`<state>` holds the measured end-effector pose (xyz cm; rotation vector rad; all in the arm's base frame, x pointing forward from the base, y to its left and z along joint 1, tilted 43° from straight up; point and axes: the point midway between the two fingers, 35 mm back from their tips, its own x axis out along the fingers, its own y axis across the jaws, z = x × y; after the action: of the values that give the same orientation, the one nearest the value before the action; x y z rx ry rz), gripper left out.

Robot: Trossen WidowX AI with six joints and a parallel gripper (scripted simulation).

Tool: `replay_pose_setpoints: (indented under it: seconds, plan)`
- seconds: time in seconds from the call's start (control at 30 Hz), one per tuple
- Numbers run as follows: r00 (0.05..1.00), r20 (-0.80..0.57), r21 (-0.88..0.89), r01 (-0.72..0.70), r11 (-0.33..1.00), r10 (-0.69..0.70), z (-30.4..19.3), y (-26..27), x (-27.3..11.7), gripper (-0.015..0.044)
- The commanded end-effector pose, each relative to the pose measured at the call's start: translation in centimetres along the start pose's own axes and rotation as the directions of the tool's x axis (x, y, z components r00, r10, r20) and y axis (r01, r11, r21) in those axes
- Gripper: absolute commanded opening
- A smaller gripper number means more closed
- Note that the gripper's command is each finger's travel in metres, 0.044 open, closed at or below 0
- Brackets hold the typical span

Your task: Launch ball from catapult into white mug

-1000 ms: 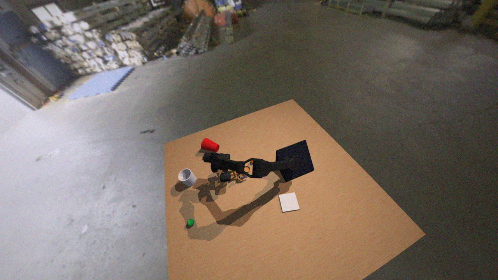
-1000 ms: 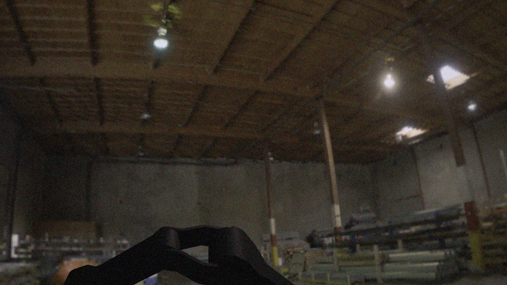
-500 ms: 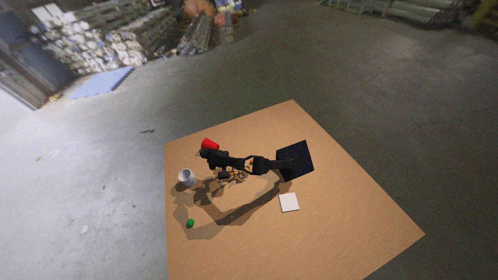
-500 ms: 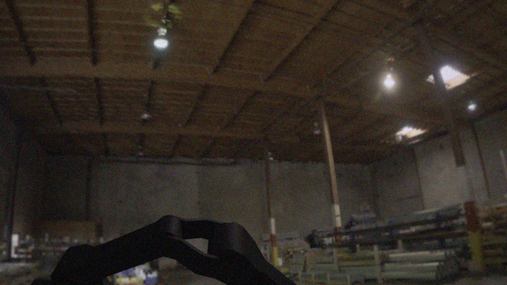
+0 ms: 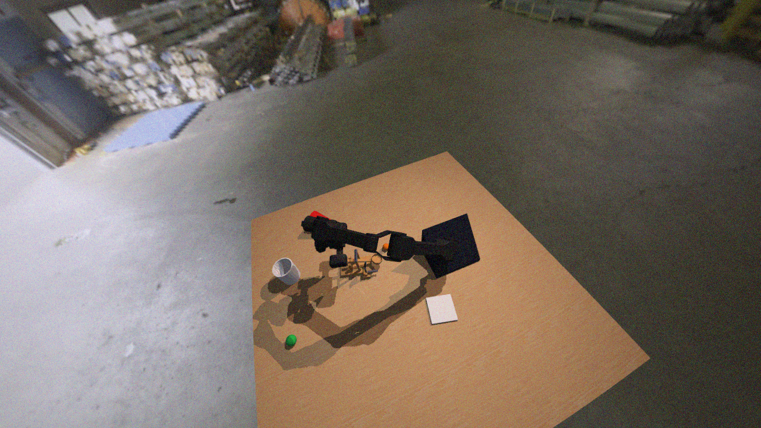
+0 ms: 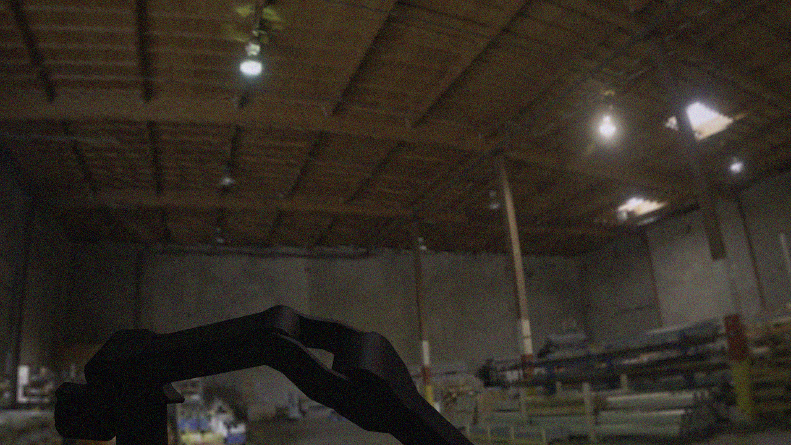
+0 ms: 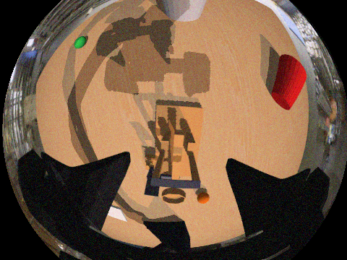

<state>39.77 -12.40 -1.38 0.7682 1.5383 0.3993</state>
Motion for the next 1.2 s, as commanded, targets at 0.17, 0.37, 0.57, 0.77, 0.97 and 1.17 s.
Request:
replay_pose_setpoints:
  seconds: [0.17, 0.37, 0.57, 0.77, 0.97, 1.17]
  plan:
    - [1.000, -0.007, -0.001, -0.001, 1.000, 0.001, -0.2, 0.1, 4.3, 0.0440]
    - [1.000, -0.007, -0.001, -0.001, 1.000, 0.001, -0.2, 0.1, 4.6, 0.0440]
    - [1.000, -0.007, -0.001, -0.002, 1.000, 0.002, -0.2, 0.1, 5.6, 0.0440]
    - [1.000, -0.007, -0.001, -0.002, 1.000, 0.002, -0.1, 0.1, 6.6, 0.0440]
    - [1.000, -0.007, -0.001, -0.002, 1.000, 0.002, -0.2, 0.1, 7.6, 0.0440]
    - [1.000, -0.007, -0.001, -0.003, 1.000, 0.003, -0.2, 0.1, 8.6, 0.0440]
